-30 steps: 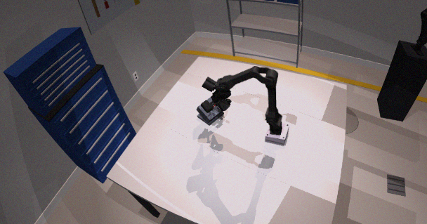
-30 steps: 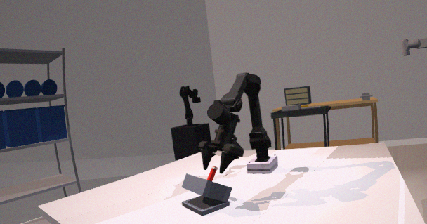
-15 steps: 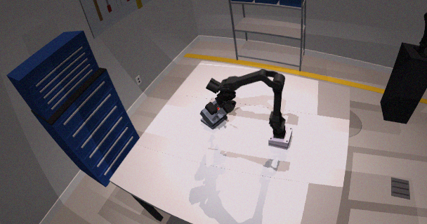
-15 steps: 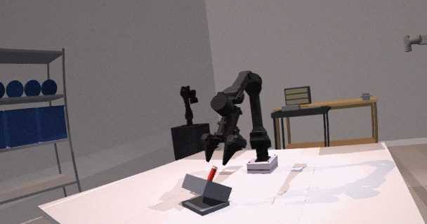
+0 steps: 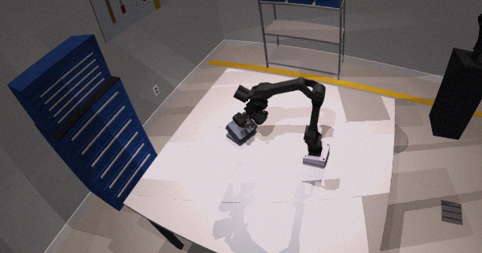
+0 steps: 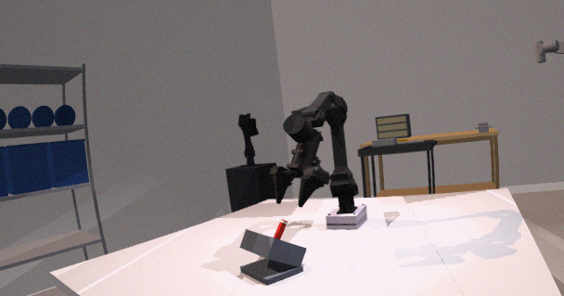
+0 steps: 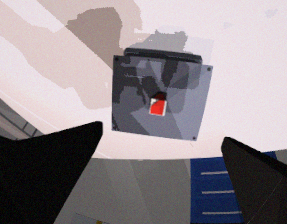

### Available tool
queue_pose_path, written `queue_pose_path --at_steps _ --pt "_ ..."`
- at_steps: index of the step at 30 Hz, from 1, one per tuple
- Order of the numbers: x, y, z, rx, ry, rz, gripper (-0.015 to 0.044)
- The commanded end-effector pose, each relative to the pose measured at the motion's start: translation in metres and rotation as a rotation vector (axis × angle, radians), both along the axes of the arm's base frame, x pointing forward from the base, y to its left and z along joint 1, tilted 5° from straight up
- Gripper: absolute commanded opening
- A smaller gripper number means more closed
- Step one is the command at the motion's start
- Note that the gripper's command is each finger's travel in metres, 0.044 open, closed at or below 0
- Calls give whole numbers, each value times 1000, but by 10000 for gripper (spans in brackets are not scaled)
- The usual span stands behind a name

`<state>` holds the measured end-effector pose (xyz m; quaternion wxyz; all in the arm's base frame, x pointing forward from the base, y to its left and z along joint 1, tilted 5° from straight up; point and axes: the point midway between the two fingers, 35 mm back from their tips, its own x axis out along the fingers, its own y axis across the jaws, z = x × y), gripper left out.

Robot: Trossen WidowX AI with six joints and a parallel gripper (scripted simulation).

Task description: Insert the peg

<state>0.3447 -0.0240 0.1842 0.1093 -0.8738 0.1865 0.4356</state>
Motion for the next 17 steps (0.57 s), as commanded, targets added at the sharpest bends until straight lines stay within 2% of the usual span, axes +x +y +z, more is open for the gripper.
queue_pose_path --at_steps 1,17 --pt "-5 2 8 -1 -7 -5 440" --pt "-15 7 20 -1 -6 -4 440"
